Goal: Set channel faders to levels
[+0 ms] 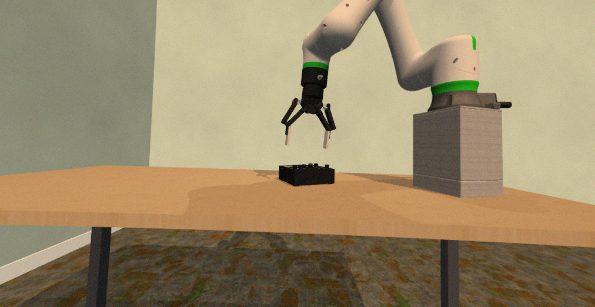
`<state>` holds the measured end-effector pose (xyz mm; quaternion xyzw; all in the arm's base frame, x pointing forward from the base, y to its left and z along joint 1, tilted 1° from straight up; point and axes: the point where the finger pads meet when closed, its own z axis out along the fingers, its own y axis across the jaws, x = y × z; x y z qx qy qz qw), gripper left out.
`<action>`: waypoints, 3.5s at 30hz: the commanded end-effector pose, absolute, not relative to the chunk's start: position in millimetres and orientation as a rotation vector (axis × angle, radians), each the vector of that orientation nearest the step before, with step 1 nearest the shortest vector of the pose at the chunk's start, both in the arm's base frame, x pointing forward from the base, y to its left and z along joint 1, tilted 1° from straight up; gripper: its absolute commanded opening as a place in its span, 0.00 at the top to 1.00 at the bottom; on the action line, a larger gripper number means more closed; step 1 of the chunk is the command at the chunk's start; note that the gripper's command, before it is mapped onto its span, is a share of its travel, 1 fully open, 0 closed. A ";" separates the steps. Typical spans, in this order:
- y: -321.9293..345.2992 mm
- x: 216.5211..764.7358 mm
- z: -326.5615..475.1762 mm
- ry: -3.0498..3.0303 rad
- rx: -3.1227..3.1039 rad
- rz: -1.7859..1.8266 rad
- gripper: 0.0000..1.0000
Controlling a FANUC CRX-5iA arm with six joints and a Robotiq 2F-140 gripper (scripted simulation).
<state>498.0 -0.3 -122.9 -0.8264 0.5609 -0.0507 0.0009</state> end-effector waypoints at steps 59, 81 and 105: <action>32.8 465.8 -48.1 1.763 -2.594 -0.164 0.00; 32.8 465.8 -48.1 1.763 -2.594 -0.164 0.00; -41.8 499.1 -68.9 2.176 -2.271 -0.014 0.00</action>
